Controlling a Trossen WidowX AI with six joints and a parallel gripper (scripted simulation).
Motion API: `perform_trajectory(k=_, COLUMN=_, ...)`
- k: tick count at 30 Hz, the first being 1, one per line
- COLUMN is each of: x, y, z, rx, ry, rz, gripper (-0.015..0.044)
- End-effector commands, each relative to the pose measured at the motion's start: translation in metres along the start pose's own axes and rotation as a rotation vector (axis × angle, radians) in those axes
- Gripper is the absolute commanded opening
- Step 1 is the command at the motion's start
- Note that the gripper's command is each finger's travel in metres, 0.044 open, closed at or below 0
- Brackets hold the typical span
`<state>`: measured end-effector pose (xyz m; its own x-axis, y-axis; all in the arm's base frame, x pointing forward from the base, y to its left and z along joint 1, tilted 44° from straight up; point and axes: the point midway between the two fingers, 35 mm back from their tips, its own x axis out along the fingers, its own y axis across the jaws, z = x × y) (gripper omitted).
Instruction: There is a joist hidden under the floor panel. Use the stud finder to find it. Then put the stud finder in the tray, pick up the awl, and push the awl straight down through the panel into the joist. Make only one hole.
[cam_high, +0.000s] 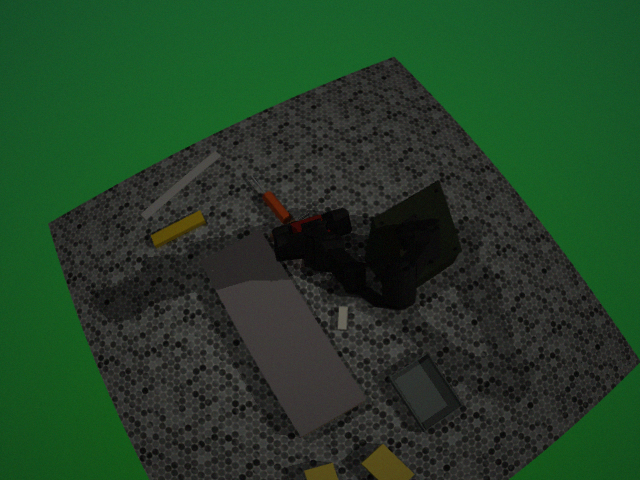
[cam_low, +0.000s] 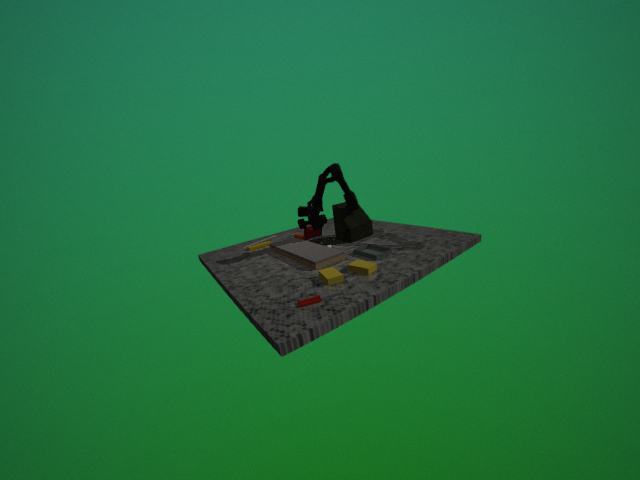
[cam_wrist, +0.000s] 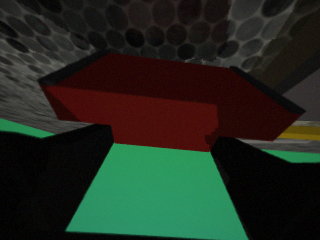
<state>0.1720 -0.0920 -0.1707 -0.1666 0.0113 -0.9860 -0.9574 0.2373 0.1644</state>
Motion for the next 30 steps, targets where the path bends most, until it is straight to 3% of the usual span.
perform_trajectory(k=1, x=0.0003, y=0.0002, z=-0.0007, rx=0.005, ry=0.034, rz=0.001, gripper=0.0000)
perform_trajectory(k=30, x=0.0008, y=0.0008, z=0.0042, rx=0.007, ry=0.193, rz=0.003, gripper=0.0000)
